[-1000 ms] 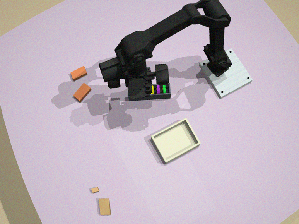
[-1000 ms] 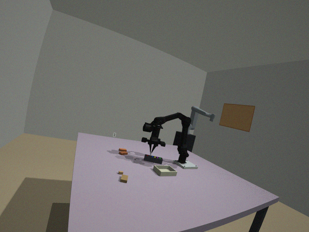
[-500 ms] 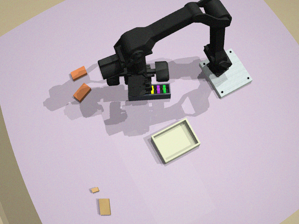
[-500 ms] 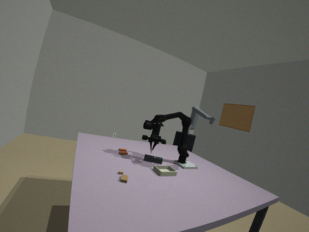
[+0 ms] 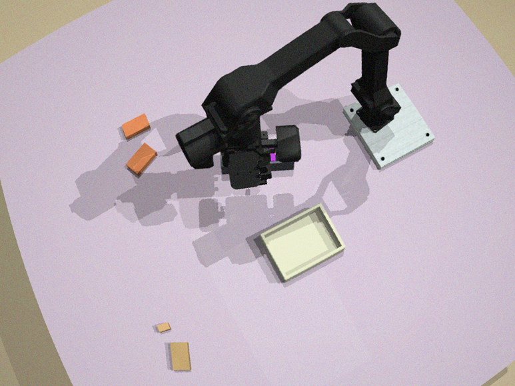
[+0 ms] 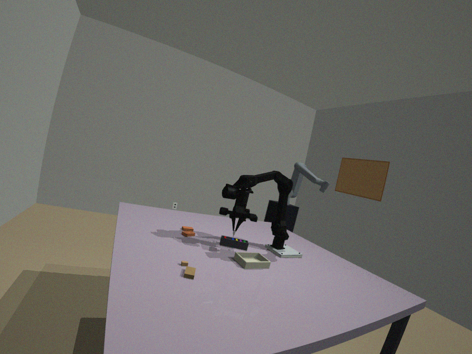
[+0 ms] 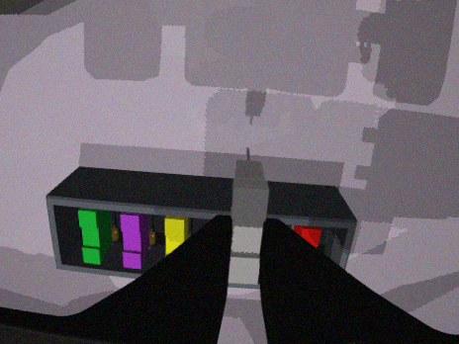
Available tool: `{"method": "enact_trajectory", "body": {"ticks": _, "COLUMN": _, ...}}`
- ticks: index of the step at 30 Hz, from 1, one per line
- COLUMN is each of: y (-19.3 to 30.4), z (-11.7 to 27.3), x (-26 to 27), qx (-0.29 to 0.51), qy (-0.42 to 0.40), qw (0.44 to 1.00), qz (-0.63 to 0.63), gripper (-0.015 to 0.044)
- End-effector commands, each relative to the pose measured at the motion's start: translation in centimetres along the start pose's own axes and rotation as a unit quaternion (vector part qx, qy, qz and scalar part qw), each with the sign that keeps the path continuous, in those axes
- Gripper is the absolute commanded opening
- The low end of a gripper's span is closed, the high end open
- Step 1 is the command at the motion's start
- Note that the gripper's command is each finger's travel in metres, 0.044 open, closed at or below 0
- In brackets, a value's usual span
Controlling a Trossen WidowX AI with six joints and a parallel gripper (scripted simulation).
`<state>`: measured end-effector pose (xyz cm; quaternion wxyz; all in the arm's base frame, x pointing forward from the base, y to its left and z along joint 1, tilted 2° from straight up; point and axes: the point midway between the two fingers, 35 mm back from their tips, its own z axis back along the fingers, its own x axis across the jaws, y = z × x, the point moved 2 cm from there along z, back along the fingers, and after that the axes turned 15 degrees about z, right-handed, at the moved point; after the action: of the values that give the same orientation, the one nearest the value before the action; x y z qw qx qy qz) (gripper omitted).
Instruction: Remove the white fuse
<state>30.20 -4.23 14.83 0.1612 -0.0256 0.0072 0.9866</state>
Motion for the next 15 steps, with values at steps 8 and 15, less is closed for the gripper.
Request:
{"method": "enact_trajectory", "body": {"ticks": 8, "y": -5.8, "z": 0.1, "x": 1.0, "qx": -0.002, "qy": -0.001, "qw": 1.0, "qz": -0.002, "gripper": 0.0}}
{"method": "enact_trajectory", "body": {"ticks": 15, "y": -9.4, "z": 0.1, "x": 2.3, "qx": -0.003, "qy": -0.001, "qw": 1.0, "qz": -0.002, "gripper": 0.0}}
